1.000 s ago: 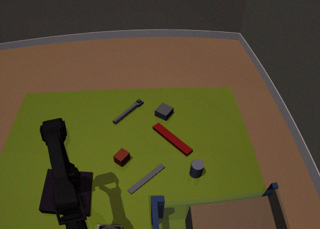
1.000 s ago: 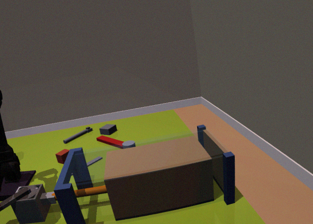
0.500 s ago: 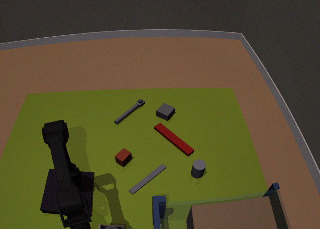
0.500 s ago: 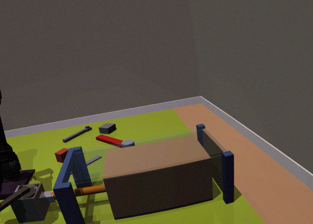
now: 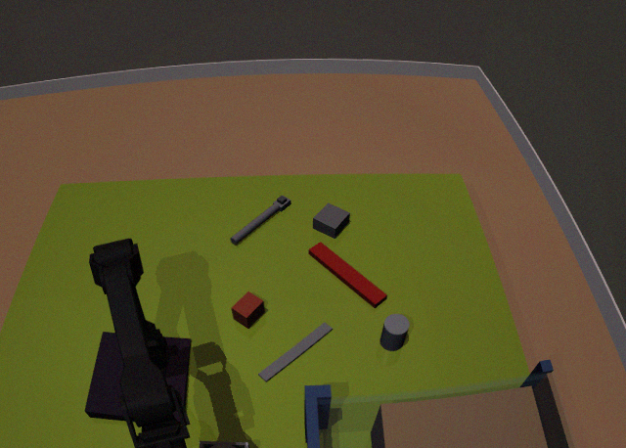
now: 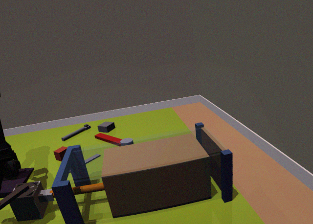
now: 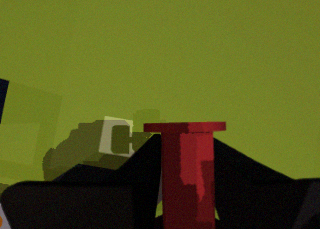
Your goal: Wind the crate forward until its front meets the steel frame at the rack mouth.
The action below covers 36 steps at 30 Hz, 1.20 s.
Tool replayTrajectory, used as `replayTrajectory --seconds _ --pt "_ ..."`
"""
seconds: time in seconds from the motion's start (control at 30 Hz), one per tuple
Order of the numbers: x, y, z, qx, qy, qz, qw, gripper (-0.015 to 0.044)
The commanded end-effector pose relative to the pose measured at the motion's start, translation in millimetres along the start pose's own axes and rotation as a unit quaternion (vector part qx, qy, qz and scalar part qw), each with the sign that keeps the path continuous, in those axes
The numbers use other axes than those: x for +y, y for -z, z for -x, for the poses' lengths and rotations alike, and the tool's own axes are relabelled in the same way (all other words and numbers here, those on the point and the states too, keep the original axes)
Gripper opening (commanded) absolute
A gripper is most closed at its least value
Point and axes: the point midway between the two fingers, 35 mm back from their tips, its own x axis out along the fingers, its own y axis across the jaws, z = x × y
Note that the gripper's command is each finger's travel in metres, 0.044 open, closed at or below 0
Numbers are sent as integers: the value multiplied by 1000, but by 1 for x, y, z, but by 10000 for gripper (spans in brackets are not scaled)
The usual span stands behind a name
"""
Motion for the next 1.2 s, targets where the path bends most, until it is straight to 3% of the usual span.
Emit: replayTrajectory --seconds 0.0,1.17 --pt "24 -10 -3 -13 -34 12 999 0" --pt "28 -12 -3 -14 -34 12 999 0"
